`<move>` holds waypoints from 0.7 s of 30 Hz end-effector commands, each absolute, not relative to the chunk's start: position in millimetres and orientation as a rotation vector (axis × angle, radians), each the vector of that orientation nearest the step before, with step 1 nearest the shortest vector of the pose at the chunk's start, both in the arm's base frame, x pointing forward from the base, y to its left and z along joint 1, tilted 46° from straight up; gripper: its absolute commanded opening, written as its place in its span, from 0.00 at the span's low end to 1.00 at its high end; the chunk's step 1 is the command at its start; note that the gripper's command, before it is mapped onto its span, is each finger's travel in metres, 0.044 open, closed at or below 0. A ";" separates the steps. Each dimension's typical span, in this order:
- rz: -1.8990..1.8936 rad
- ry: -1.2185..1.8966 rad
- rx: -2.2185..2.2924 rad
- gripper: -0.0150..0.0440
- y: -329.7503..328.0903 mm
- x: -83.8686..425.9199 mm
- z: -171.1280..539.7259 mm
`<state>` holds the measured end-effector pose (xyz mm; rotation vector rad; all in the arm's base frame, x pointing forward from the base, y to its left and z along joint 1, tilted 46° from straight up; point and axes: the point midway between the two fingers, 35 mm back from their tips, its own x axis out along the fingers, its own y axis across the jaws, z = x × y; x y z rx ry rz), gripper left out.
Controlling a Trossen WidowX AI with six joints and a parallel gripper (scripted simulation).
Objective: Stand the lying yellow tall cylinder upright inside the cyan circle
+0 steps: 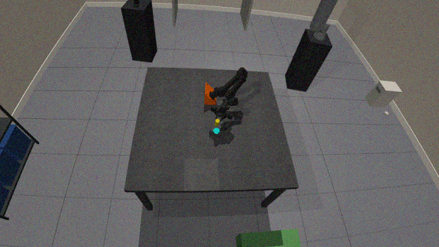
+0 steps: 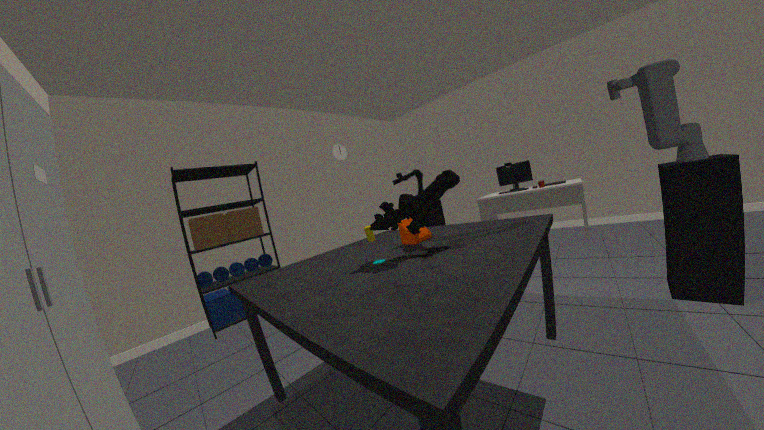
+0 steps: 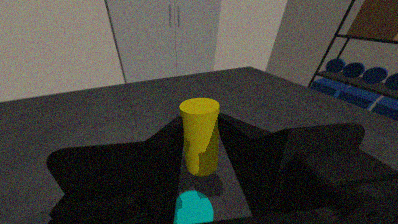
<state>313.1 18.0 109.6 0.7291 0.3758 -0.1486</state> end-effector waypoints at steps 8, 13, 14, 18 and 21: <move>-0.153 0.292 0.781 0.43 16.0 305.0 115.7; -0.151 0.261 0.801 0.43 15.5 301.7 118.0; -0.151 0.260 0.802 0.43 15.5 301.5 118.1; -0.151 0.260 0.802 0.43 15.5 301.5 118.1; -0.151 0.260 0.802 0.43 15.5 301.5 118.1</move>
